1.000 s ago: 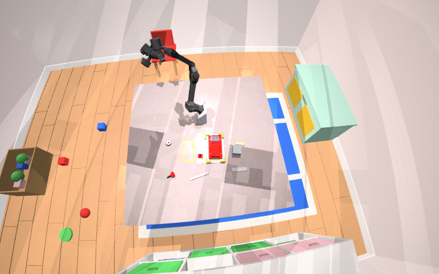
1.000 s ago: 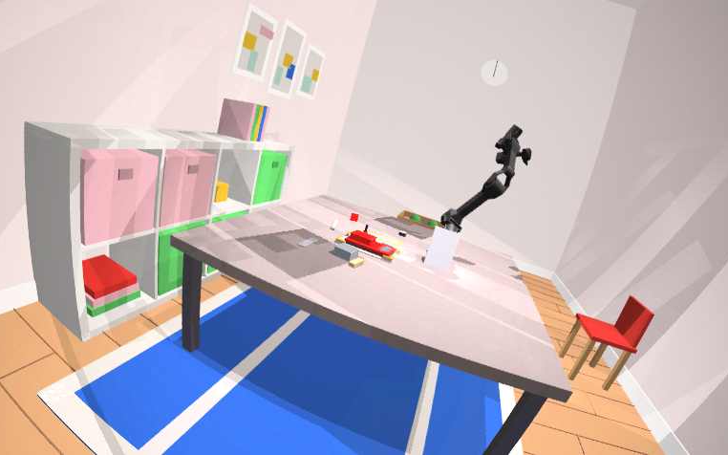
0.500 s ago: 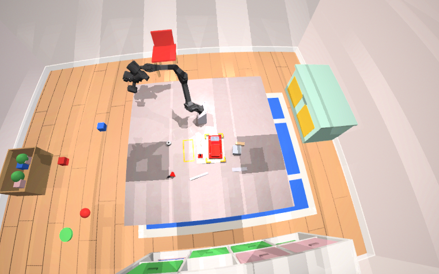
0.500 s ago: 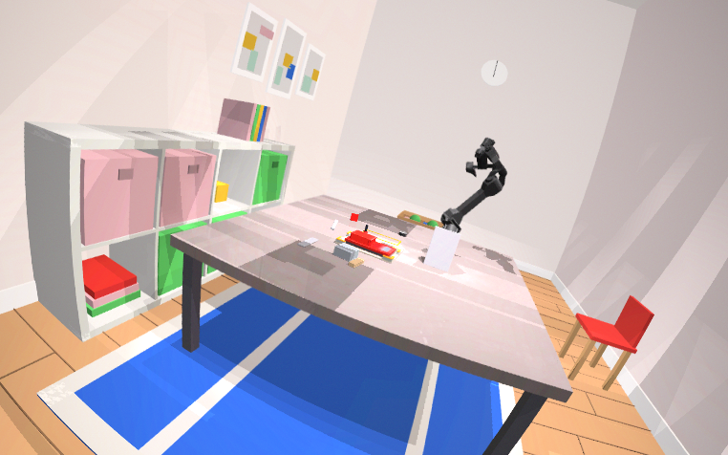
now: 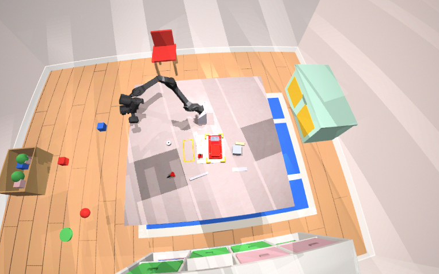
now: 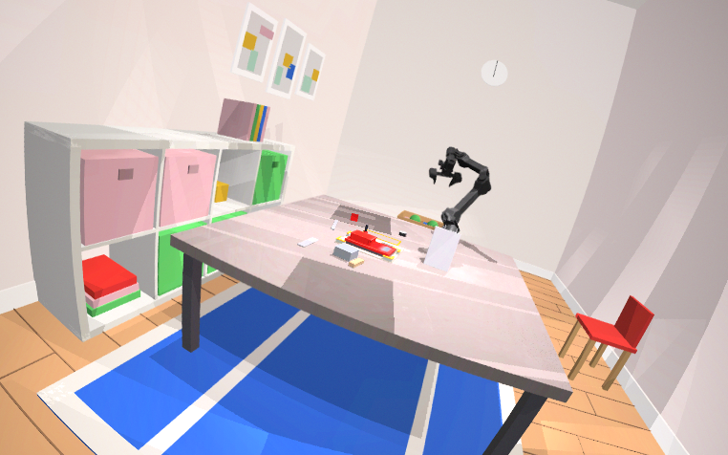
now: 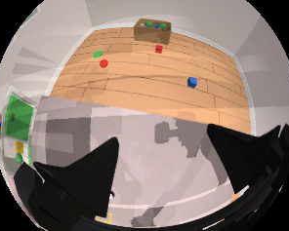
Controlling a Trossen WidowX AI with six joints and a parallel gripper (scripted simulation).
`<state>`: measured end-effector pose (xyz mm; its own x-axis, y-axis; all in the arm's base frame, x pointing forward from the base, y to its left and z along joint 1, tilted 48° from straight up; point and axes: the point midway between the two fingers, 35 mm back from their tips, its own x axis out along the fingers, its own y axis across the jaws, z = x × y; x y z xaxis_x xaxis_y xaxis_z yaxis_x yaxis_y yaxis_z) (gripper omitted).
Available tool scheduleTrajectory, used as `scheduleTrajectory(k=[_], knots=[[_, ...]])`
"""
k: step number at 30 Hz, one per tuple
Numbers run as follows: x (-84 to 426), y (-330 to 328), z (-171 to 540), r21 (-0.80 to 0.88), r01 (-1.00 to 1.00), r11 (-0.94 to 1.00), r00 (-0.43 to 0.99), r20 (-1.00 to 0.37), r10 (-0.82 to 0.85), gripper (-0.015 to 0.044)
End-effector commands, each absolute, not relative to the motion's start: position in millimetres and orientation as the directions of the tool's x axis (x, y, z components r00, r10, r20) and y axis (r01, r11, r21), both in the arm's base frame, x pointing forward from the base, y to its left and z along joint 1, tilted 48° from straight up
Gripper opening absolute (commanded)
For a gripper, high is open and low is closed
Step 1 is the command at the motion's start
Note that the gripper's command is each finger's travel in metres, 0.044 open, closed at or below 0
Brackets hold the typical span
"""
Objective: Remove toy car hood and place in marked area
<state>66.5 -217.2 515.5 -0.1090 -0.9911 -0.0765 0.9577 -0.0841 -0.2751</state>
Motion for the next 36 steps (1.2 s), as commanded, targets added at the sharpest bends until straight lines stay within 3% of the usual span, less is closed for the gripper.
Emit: scheduleTrajectory(k=[1, 13, 22, 29, 36], knots=[[115.8, -234.3, 485.6, -0.323, 0.946, 0.025, -0.028, -0.157, -0.987, 0.044], [267.8, -232.2, 365.4, -0.451, 0.817, 0.359, 0.161, -0.42, -0.893, 0.044], [357.1, -180.0, 250.0, -0.516, 0.659, 0.546, 0.182, -0.596, -0.782, 0.044], [391.8, -120.7, 146.1, -0.571, 0.527, 0.63, 0.108, -0.69, -0.715, 0.044], [383.0, -54.0, 41.1, -0.644, 0.375, 0.667, -0.011, -0.723, -0.691, 0.044]])
